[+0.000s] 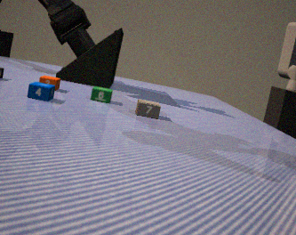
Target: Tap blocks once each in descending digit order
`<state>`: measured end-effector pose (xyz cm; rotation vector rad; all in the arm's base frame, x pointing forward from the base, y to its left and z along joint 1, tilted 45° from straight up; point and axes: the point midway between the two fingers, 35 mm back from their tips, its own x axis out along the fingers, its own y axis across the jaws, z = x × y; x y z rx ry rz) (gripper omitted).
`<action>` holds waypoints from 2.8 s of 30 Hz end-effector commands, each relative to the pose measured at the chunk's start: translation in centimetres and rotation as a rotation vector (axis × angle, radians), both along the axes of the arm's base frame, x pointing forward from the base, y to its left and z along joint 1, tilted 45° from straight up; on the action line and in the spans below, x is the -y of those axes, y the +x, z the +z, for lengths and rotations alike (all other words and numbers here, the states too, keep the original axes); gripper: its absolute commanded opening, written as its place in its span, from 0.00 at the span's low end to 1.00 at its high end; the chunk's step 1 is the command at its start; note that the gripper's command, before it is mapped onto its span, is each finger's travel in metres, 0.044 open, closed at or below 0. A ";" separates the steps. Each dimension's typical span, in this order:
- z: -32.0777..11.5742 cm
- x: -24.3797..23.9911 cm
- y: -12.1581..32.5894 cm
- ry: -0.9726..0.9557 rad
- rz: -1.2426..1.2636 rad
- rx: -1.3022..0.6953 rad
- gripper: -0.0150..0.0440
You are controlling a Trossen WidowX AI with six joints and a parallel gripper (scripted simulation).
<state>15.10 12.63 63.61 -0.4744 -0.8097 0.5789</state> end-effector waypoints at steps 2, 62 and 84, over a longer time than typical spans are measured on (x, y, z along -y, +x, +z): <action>-6.4 -1.0 7.4 0.015 -0.080 -0.367 0.93; -53.9 6.2 8.6 -0.512 -1.667 -1.732 0.93; -54.9 5.4 8.4 -0.512 -1.670 -1.730 0.93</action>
